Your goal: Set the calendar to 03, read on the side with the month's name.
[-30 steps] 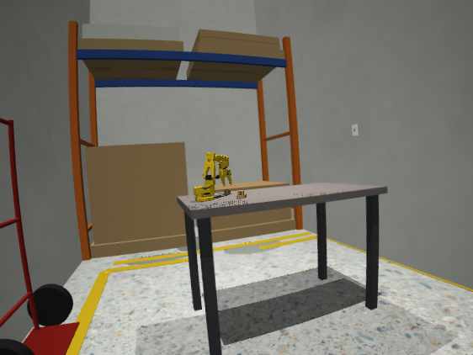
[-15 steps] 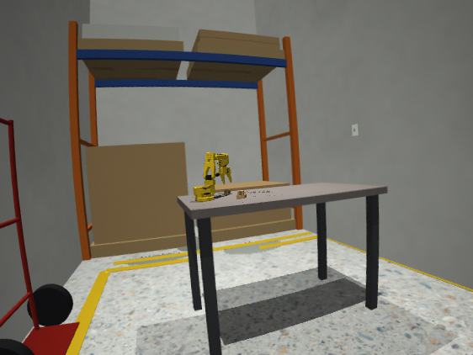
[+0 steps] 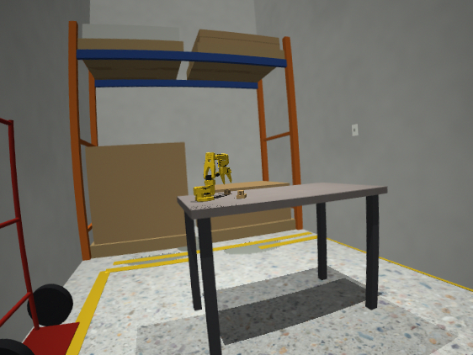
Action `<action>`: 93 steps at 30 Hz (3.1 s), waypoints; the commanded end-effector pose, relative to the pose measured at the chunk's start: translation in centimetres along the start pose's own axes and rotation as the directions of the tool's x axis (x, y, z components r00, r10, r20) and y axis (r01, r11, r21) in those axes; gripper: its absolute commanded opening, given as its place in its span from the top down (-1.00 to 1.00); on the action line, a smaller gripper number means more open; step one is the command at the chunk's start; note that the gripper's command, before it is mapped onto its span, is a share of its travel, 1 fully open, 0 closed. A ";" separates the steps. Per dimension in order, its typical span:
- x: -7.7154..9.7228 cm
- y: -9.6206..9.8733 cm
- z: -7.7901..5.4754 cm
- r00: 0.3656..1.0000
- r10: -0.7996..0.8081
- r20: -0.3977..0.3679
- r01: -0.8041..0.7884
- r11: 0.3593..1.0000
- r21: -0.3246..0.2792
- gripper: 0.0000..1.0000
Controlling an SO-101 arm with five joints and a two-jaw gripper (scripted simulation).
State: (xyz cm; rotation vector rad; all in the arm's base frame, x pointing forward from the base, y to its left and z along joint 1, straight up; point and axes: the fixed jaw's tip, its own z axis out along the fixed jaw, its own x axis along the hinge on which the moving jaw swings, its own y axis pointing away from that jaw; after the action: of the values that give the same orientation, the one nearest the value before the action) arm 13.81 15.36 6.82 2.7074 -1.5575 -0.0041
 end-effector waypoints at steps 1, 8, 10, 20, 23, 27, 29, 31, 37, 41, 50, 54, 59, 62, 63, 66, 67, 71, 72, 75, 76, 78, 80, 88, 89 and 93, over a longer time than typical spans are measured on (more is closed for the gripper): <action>-0.3 -0.5 -1.6 1.000 -0.009 0.026 0.007 0.997 0.079 0.29; -0.4 -0.7 -4.2 0.998 -0.015 0.067 0.000 0.977 0.212 0.29; -0.4 -0.7 -5.3 0.996 -0.019 0.084 -0.004 0.964 0.267 0.29; -0.2 -0.2 -9.3 0.989 -0.043 0.145 -0.029 0.887 0.461 0.30; -0.1 0.0 -10.1 0.987 -0.049 0.156 -0.035 0.867 0.497 0.30; -0.1 0.1 -10.4 0.986 -0.052 0.160 -0.038 0.859 0.511 0.30; -0.1 0.1 -10.4 0.986 -0.052 0.160 -0.038 0.859 0.511 0.30; -0.1 0.1 -10.4 0.986 -0.052 0.160 -0.038 0.859 0.511 0.30; -0.1 0.1 -10.4 0.986 -0.061 0.154 -0.027 0.858 0.513 0.30; 0.0 0.0 -10.3 0.987 -0.085 0.139 0.001 0.856 0.517 0.30; 0.2 -0.1 -10.3 0.981 -0.176 0.079 0.108 0.841 0.530 0.30; 0.3 -0.3 -10.2 0.967 -0.255 0.024 0.203 0.820 0.535 0.30; 0.6 -0.5 -10.1 0.925 -0.375 -0.063 0.349 0.771 0.532 0.30; 0.8 -0.7 -10.0 0.883 -0.453 -0.121 0.445 0.728 0.522 0.30; 0.8 -0.7 -10.0 0.883 -0.453 -0.121 0.445 0.728 0.522 0.30; 0.9 -0.8 -10.0 0.848 -0.505 -0.162 0.510 0.692 0.510 0.30; 1.0 -0.9 -9.9 0.828 -0.531 -0.183 0.542 0.673 0.503 0.30; 1.3 -1.2 -9.8 0.733 -0.627 -0.263 0.666 0.582 0.466 0.30; 1.3 -1.2 -9.8 0.706 -0.650 -0.283 0.695 0.557 0.455 0.30; 1.5 -1.5 -9.8 0.619 -0.709 -0.337 0.774 0.477 0.416 0.30; 1.6 -1.5 -9.7 0.588 -0.727 -0.354 0.798 0.450 0.402 0.30; 1.7 -1.7 -9.7 0.526 -0.758 -0.385 0.840 0.394 0.372 0.30; 1.8 -1.7 -9.7 0.495 -0.772 -0.399 0.859 0.366 0.357 0.30; 2.1 -2.2 -9.6 0.285 -0.834 -0.474 0.951 0.183 0.250 0.30; 2.1 -2.2 -9.6 0.258 -0.838 -0.481 0.959 0.160 0.236 0.30; 2.3 -2.4 -9.6 0.163 -0.849 -0.502 0.980 0.079 0.185 0.30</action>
State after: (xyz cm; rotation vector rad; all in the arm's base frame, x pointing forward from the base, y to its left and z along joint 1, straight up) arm 16.79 14.72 16.04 3.3018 0.5463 0.7430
